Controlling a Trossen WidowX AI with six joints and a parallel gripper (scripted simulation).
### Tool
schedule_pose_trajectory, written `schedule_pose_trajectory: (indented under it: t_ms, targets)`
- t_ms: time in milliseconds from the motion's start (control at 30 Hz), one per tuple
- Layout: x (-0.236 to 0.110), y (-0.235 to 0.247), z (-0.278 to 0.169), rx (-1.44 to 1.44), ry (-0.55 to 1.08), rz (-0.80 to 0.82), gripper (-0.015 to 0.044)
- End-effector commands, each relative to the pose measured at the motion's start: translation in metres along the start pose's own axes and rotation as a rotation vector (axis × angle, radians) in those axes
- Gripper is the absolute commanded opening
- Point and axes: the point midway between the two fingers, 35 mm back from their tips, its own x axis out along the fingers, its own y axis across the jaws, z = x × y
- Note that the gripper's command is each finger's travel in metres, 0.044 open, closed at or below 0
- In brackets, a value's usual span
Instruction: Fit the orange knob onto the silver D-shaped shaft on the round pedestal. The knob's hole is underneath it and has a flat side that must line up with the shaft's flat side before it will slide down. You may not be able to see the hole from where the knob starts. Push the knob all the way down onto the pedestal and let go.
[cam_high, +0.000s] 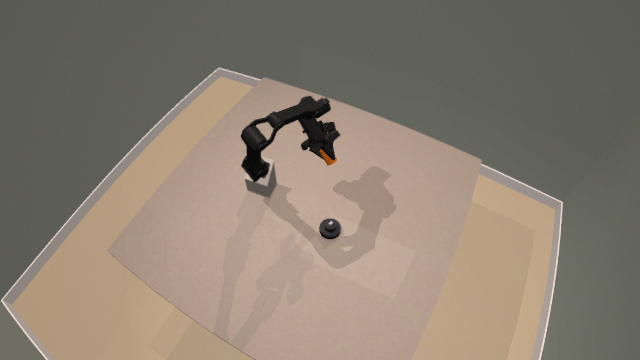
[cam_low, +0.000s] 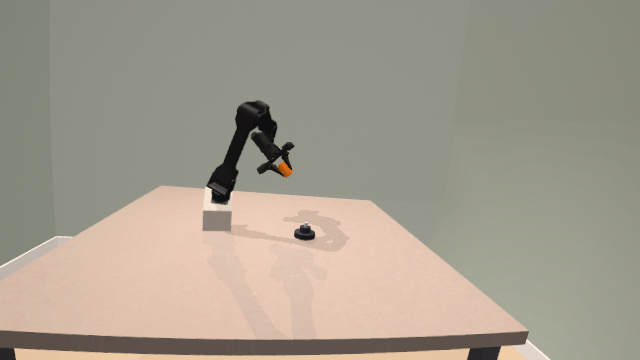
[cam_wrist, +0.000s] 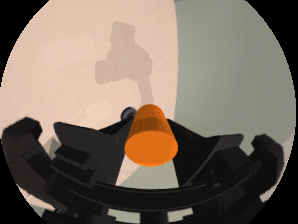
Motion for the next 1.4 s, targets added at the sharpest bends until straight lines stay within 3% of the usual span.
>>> schedule_pose_trajectory:
  t_ms: [0, 767, 1367]
  targets:
    - [-0.0096, -0.0101, 0.0072, 0.014, -0.009, -0.110, 0.0000]
    - [-0.0117, -0.0085, 0.0094, 0.015, -0.010, -0.274, 0.0000]
    - [-0.0108, -0.0090, 0.0092, 0.016, -0.005, -0.232, 0.0000]
